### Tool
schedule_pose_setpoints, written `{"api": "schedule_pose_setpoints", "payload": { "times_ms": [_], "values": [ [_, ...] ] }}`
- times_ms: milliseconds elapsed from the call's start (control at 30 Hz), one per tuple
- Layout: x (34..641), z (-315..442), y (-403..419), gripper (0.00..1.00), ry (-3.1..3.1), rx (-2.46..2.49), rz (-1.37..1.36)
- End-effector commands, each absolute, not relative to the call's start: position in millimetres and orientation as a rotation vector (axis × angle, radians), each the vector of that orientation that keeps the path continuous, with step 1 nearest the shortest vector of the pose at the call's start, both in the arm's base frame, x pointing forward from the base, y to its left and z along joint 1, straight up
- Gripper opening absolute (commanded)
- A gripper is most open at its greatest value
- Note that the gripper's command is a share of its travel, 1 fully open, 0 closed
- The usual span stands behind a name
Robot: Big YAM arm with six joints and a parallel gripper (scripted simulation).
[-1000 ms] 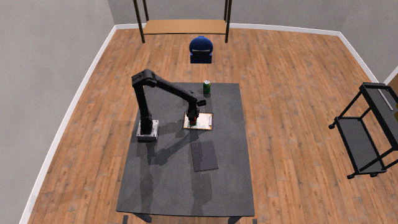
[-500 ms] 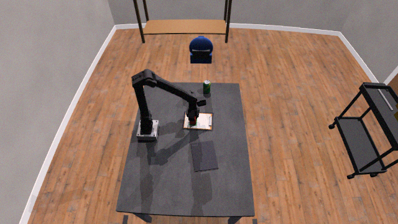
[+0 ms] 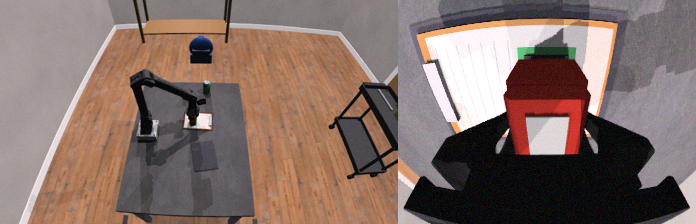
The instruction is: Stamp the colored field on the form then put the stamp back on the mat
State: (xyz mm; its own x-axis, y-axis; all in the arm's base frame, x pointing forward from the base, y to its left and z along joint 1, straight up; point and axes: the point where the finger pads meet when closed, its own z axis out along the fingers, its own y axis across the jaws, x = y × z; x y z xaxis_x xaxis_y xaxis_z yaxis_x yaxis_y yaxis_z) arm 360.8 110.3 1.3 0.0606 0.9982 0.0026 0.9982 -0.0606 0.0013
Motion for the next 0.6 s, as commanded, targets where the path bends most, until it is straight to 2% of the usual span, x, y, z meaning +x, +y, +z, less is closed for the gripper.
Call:
{"api": "schedule_pose_setpoints", "payload": {
  "times_ms": [0, 567],
  "values": [
    [383, 24, 118, 0.33, -2.167, -2.306, -0.075],
    [384, 38, 118, 0.33, -2.168, -2.308, -0.083]
  ]
}}
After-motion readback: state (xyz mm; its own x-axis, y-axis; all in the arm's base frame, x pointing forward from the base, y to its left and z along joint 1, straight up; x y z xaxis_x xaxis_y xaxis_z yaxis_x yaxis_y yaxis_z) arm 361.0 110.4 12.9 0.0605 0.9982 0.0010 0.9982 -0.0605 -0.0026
